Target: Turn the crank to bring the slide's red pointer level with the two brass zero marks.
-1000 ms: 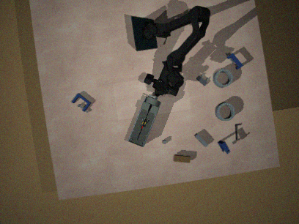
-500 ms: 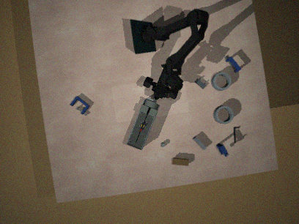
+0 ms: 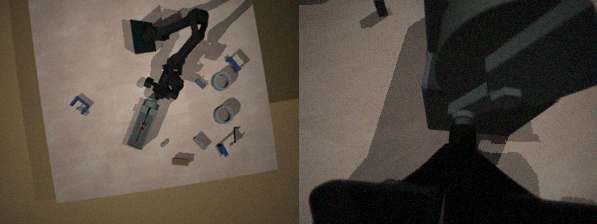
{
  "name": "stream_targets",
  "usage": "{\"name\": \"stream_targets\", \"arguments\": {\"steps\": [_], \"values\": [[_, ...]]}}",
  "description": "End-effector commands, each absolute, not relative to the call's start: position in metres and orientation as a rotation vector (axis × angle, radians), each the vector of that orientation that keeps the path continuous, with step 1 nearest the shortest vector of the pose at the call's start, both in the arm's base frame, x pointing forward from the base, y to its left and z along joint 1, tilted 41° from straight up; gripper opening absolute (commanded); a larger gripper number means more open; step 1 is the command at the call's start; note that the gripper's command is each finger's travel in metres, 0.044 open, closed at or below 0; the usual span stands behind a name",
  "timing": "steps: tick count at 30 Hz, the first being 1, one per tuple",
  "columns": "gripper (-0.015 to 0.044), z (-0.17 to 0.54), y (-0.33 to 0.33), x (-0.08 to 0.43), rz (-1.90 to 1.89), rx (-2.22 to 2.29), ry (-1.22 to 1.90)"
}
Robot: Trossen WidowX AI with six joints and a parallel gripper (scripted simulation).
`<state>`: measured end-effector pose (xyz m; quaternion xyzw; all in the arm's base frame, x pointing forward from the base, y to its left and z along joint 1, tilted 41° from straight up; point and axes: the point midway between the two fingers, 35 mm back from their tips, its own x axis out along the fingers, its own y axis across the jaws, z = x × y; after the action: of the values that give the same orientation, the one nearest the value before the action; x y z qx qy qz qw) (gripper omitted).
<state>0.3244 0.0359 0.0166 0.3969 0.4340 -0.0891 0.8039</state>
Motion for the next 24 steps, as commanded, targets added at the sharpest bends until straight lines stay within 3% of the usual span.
{"name": "stream_targets", "arguments": {"steps": [1,24], "values": [[0.0,0.025,0.037,0.328,-0.174,0.857,0.913],[0.0,0.038,0.033,0.33,-0.174,0.856,0.912]]}}
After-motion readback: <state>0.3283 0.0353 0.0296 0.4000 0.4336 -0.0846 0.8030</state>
